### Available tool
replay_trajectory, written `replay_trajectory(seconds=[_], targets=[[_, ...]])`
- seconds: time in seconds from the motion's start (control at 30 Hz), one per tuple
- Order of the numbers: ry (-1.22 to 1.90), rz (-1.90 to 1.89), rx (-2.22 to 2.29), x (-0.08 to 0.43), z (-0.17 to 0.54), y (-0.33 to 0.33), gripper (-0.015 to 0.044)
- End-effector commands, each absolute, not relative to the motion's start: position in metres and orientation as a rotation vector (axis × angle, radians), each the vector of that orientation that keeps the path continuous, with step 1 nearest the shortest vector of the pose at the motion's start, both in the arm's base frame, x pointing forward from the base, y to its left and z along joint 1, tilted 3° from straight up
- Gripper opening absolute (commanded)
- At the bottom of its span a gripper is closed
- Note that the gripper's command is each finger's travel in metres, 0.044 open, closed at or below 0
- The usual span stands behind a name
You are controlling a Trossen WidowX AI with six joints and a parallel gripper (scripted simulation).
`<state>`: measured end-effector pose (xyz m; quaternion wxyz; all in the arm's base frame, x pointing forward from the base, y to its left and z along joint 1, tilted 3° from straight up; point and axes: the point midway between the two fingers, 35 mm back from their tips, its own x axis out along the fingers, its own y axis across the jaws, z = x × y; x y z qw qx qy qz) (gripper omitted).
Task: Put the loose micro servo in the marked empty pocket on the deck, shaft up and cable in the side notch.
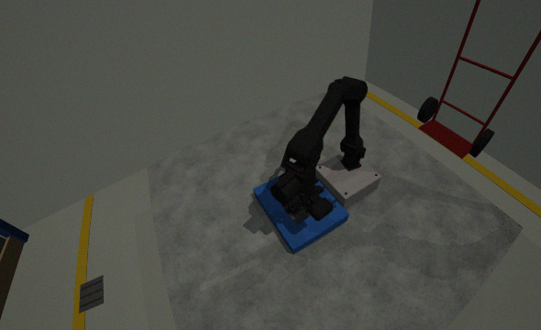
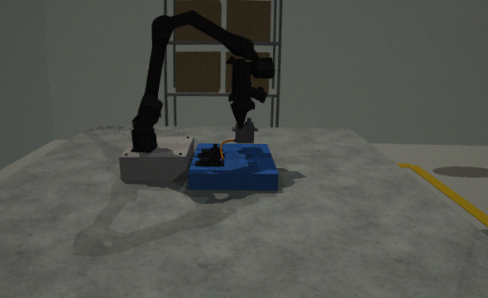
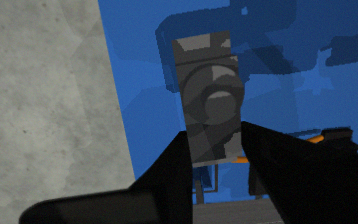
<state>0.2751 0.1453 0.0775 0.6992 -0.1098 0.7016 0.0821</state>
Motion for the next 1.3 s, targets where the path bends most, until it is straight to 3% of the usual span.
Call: replay_trajectory(seconds=[0.0, 0.63, 1.27], targets=[[1.562, 0.184, -0.241, 0.262, 0.079, 0.144, 0.0000], [1.569, 0.184, -0.241, 0.175, 0.078, 0.128, 0.0000], [1.573, 0.117, -0.174, 0.172, 0.066, 0.127, 0.0000]])
